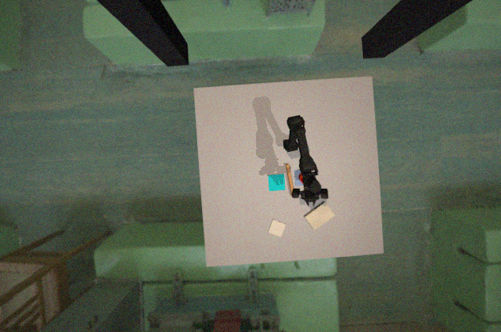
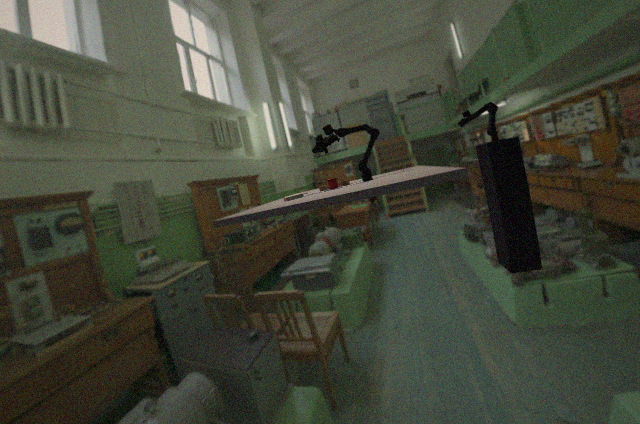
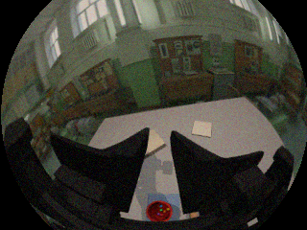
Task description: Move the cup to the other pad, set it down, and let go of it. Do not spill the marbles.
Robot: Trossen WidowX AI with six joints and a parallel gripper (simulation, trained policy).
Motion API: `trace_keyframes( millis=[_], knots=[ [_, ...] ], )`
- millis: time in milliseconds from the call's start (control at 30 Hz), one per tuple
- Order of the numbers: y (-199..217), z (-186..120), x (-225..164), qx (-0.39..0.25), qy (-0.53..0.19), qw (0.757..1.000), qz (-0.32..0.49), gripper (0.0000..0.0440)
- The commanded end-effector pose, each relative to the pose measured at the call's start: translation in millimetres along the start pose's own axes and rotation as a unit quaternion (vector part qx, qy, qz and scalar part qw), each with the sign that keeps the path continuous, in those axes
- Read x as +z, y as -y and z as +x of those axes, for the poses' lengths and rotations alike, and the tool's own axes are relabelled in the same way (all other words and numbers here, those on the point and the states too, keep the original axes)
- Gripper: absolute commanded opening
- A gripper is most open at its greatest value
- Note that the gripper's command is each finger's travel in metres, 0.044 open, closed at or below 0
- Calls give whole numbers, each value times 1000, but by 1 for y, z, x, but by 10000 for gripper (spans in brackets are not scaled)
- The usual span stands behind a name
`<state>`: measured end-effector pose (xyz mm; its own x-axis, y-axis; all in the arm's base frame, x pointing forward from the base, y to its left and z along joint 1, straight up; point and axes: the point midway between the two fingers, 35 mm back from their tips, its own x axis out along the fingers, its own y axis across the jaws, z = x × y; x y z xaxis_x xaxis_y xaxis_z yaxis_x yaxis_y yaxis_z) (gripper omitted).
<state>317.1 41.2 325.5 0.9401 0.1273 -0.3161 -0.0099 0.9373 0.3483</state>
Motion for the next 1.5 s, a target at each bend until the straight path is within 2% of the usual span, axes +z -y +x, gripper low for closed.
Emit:
trace_keyframes(
  millis=[0,667,1467],
  knots=[
    [-4,2,-1,1,-19,1000,21,118],
    [-22,8,-24,-40,-153,976,149,126],
    [-22,5,-71,-159,-299,910,238,115]
  ],
)
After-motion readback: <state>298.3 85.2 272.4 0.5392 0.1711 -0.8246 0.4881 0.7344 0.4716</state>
